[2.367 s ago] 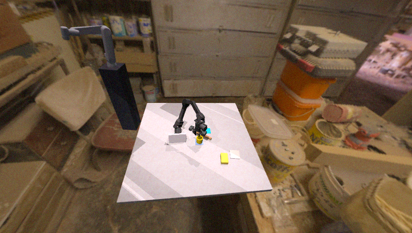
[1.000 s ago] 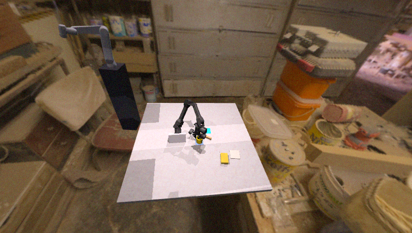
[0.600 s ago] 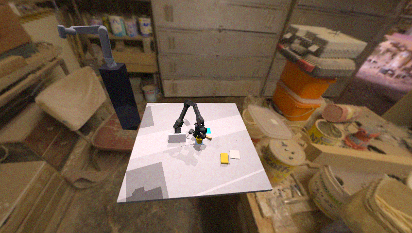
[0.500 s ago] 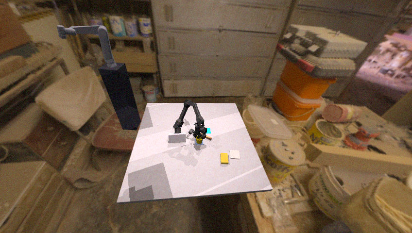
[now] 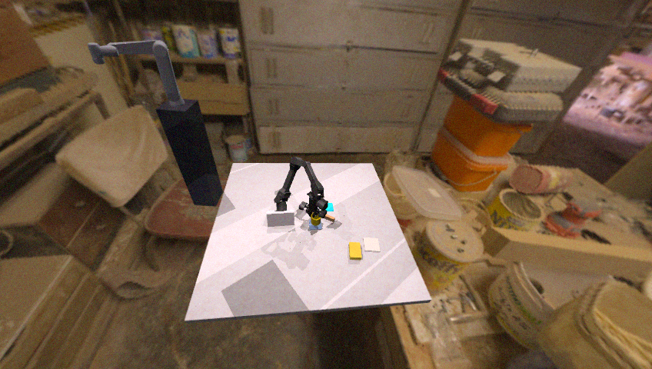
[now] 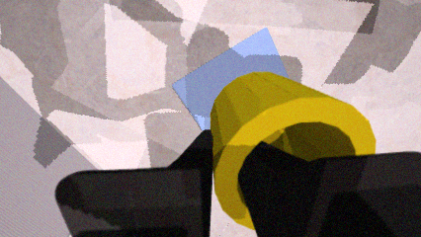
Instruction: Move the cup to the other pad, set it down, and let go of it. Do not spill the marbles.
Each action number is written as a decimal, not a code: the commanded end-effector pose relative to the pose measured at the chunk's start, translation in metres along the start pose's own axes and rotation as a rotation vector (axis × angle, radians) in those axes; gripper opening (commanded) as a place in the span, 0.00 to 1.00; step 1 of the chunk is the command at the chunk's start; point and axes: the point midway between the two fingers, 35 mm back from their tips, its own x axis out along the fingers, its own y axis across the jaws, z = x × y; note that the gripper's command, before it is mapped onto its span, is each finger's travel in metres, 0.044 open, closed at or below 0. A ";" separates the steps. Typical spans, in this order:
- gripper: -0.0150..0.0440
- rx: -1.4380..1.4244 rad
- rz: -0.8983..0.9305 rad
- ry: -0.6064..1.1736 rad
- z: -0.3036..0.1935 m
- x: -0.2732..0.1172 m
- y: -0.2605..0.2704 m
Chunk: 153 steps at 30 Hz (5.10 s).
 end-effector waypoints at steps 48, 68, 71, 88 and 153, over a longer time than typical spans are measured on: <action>0.25 -0.003 0.000 0.000 0.056 -0.025 -0.004; 0.25 -0.004 0.001 -0.002 0.110 -0.027 -0.005; 0.25 -0.004 0.001 -0.003 0.118 -0.027 -0.005; 0.25 -0.005 0.001 -0.005 0.167 -0.029 -0.006; 0.25 -0.009 -0.002 -0.007 0.200 0.018 -0.005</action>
